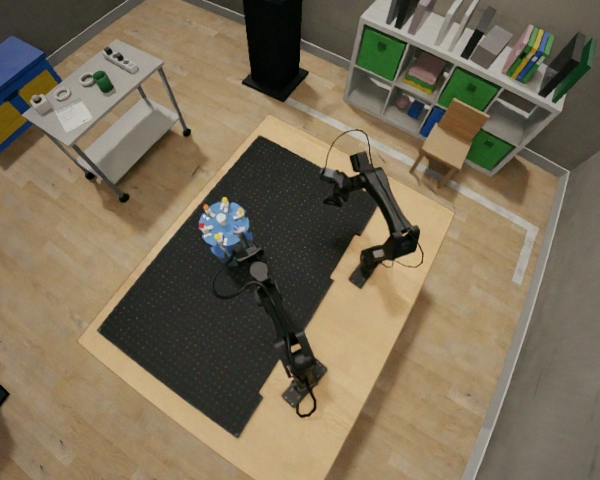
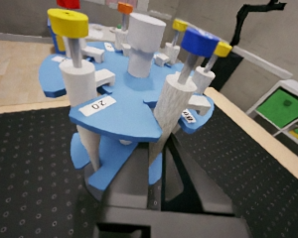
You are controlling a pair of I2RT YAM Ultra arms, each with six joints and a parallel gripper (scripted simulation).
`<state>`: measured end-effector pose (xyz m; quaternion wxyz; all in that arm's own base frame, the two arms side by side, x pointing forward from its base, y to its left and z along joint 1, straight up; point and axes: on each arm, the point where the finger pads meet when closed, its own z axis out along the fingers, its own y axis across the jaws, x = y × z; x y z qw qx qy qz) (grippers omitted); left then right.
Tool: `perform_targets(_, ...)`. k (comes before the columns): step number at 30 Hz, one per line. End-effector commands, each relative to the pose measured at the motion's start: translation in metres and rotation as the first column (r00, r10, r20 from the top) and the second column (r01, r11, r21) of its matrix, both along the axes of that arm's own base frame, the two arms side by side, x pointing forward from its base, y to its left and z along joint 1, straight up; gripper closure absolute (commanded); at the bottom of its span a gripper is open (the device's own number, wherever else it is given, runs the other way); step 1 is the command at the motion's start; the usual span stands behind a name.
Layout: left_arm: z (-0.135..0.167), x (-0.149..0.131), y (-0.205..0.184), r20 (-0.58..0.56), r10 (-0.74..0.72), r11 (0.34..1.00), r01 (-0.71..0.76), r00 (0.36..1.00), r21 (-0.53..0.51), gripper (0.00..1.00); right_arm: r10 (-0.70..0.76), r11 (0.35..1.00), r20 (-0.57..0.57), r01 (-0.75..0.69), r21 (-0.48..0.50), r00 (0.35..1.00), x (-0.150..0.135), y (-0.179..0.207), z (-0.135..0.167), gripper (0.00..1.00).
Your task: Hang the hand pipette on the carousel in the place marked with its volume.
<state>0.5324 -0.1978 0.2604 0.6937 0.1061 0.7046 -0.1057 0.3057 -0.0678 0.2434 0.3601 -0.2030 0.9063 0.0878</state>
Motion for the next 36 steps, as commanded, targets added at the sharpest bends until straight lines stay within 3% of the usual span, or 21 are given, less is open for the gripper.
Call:
perform_targets(1,0.0254,0.004,0.0041,0.047,-0.001,1.0,0.001,0.999,-0.008,0.88,0.004,1.0,0.038,-0.004,-0.005,0.999,0.0034,-0.0019,0.0095,0.0)
perform_targets(36,0.0348,0.0013,0.0021,0.072,-0.003,1.0,0.004,0.997,-0.018,0.88,0.004,1.0,0.038,-0.004,-0.005,0.999,0.0034,-0.0019,0.0095,0.0)
